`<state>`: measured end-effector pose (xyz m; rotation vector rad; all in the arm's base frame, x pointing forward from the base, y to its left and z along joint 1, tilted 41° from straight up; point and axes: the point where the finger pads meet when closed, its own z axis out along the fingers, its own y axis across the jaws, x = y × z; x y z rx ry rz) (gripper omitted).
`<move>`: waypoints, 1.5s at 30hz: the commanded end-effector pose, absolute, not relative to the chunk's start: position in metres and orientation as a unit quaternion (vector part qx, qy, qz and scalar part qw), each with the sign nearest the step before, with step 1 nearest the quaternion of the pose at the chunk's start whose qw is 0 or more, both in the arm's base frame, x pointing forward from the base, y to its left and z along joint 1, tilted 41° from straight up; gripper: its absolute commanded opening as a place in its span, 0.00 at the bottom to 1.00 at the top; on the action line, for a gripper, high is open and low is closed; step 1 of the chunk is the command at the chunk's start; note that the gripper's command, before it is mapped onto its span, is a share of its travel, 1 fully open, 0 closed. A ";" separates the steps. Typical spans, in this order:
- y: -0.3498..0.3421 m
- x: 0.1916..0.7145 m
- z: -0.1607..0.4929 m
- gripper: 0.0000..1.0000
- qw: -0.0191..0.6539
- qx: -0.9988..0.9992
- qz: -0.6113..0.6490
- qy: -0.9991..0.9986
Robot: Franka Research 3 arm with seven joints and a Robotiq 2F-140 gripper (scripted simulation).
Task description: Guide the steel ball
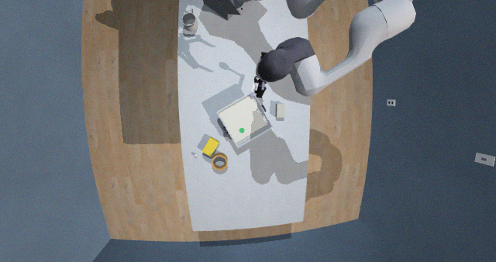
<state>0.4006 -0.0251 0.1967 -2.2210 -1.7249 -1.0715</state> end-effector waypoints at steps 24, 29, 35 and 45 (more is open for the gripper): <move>-0.022 0.409 0.197 1.00 0.065 -0.784 -0.348 -0.510; -0.022 0.409 0.197 1.00 0.065 -0.784 -0.348 -0.510; -0.022 0.409 0.197 1.00 0.065 -0.784 -0.348 -0.510; -0.022 0.409 0.197 0.36 0.065 -0.784 -0.348 -0.510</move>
